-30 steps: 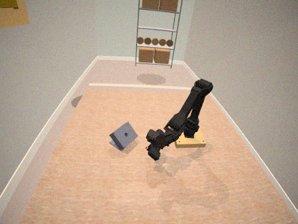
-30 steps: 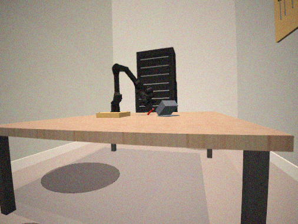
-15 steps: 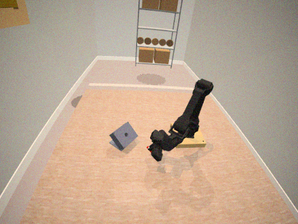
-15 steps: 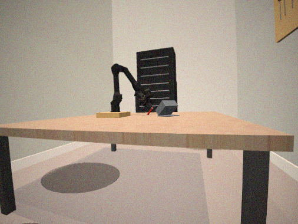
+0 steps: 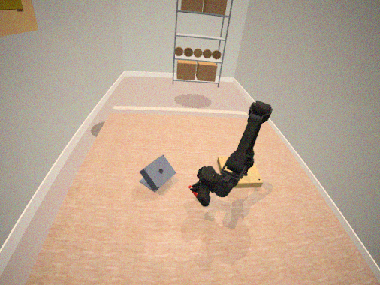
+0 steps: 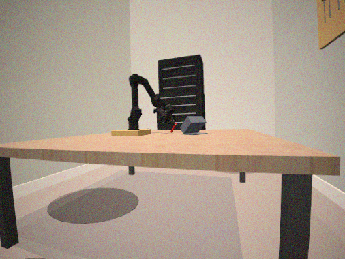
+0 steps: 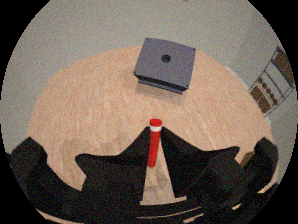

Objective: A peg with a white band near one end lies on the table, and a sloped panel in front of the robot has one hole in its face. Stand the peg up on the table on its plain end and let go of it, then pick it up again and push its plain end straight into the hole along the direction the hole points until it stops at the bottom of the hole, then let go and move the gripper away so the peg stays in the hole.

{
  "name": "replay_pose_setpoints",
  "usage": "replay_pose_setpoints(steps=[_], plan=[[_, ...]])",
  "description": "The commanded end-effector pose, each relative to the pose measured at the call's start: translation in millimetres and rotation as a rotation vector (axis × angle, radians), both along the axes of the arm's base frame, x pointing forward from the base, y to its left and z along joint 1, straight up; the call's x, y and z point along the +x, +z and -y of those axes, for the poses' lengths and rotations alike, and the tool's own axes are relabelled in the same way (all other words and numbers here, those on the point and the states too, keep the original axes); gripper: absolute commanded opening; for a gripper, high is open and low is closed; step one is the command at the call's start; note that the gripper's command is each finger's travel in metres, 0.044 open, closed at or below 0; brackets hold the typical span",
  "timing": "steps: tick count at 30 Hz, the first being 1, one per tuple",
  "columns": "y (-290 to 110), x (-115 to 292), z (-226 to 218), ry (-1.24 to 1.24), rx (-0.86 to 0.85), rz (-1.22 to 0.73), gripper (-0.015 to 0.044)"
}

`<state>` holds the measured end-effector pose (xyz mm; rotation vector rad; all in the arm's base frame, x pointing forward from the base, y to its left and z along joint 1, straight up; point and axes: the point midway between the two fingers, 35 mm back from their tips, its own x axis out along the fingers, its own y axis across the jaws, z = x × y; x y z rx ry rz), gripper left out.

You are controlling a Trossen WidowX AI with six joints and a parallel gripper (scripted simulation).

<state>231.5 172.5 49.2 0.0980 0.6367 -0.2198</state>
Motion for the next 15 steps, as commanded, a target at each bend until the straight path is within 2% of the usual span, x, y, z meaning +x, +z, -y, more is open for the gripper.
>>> replay_pose_setpoints(steps=[1,15], plan=[[-0.9,-3.8,0.9,-0.003,-0.012,0.036,0.0051],[-0.6,-13.1,-1.3,-0.006,-0.04,0.153,0.0051]])
